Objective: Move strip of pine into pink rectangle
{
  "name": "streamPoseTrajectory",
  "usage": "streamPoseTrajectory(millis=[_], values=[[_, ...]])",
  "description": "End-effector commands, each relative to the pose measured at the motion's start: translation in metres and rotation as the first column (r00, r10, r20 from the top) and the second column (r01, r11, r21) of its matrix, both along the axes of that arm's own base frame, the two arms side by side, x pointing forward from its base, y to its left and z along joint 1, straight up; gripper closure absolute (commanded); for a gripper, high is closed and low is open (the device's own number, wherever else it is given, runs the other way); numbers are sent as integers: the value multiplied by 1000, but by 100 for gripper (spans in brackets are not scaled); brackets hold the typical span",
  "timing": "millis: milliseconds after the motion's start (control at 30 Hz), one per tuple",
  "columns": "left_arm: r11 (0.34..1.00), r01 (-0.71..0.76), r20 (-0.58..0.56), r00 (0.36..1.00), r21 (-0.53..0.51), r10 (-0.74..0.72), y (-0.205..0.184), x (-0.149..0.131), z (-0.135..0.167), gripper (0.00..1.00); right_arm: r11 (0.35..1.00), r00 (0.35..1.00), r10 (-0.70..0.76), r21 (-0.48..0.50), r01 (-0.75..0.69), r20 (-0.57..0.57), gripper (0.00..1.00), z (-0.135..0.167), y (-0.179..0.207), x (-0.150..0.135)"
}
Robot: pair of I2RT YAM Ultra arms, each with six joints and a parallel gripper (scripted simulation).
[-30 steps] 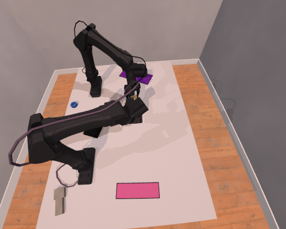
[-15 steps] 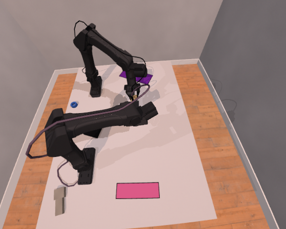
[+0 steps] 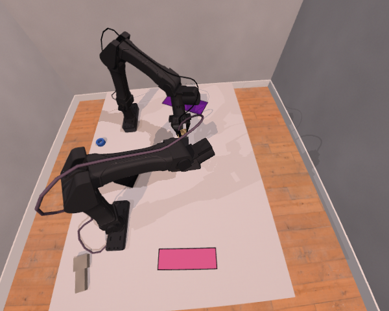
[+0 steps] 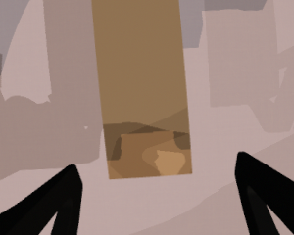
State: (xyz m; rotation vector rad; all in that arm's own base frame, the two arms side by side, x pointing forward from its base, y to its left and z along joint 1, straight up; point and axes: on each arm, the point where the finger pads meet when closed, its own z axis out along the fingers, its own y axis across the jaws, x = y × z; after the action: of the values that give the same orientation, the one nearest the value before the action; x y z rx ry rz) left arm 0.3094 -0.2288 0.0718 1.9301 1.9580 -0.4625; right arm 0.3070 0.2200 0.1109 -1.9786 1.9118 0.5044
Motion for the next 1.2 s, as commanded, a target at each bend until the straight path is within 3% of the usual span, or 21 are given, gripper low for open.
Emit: streamPoseTrajectory(millis=[0,1167], values=[[999,7,10,1000,-38,-7,-7,3,11,60,1000,1000,8,29,-8,8,23,12,4,2],[999,7,10,1000,-38,-7,-7,3,11,60,1000,1000,8,28,-8,1,23,-26,31,-5]])
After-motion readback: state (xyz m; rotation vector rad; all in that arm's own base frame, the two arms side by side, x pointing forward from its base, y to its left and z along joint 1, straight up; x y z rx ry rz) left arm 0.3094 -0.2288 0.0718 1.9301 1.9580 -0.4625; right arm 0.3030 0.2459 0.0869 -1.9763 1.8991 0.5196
